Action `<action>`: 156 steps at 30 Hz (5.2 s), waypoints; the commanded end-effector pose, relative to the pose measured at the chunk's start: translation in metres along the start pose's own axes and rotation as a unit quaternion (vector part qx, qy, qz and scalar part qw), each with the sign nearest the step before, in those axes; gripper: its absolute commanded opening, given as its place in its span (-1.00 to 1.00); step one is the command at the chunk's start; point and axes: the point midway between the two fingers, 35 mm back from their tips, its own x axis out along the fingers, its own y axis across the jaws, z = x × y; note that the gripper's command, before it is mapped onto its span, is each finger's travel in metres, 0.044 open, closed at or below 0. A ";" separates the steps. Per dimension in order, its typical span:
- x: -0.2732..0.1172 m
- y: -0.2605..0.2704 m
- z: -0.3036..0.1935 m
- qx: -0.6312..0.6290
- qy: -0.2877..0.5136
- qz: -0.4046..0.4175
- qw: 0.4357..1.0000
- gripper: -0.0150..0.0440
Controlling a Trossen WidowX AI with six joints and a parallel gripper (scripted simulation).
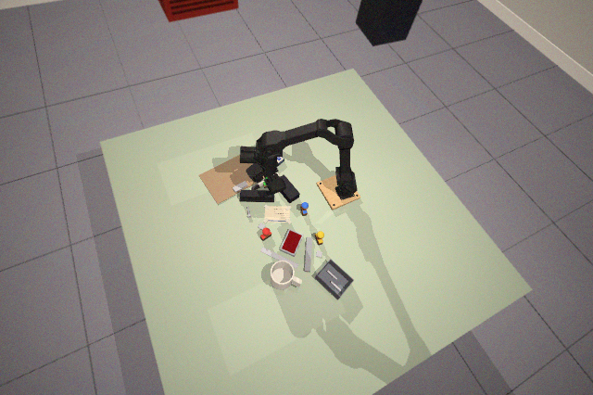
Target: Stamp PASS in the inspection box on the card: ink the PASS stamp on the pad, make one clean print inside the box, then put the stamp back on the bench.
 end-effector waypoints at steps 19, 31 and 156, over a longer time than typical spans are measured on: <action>-0.012 0.001 0.001 0.000 -0.003 0.004 1.000 -0.49; -0.018 0.001 0.000 0.000 -0.003 0.006 1.000 -0.49; 0.001 0.252 0.014 -0.002 -0.006 0.019 1.000 -0.49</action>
